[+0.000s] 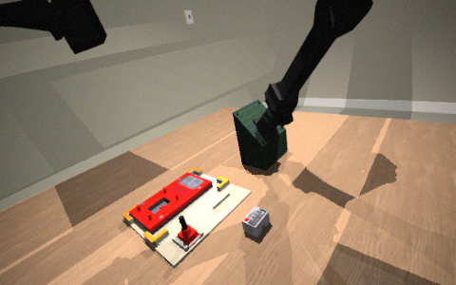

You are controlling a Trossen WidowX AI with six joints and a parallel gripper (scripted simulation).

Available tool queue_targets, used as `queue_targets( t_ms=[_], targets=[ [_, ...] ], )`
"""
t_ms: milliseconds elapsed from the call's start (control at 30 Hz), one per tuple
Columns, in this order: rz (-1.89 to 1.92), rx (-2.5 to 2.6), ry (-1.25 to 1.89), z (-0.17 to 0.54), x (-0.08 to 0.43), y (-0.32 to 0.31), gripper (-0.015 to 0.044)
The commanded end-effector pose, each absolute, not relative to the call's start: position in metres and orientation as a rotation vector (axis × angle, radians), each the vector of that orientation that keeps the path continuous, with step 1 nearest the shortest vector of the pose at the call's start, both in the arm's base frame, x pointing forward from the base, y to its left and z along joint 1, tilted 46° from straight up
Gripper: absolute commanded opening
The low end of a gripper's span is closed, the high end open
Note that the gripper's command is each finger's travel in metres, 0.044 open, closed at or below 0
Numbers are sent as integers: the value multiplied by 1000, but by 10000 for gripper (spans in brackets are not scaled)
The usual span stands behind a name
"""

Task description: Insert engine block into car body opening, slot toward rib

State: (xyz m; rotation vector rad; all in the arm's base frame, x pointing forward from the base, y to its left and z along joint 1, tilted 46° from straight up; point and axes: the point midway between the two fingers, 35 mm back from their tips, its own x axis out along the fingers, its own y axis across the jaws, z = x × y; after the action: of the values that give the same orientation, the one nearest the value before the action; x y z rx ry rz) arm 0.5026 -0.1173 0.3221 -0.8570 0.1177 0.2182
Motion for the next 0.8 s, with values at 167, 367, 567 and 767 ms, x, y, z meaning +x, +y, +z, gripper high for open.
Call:
queue_targets(
  t_ms=[167,367,567,767],
  targets=[
    [283,-774,181,302,498,-103,440],
    [385,-630,297,270,485,-78,440],
    [477,-486,420,239,467,-53,440],
    [557,-340,551,212,445,-29,440]
  ],
)
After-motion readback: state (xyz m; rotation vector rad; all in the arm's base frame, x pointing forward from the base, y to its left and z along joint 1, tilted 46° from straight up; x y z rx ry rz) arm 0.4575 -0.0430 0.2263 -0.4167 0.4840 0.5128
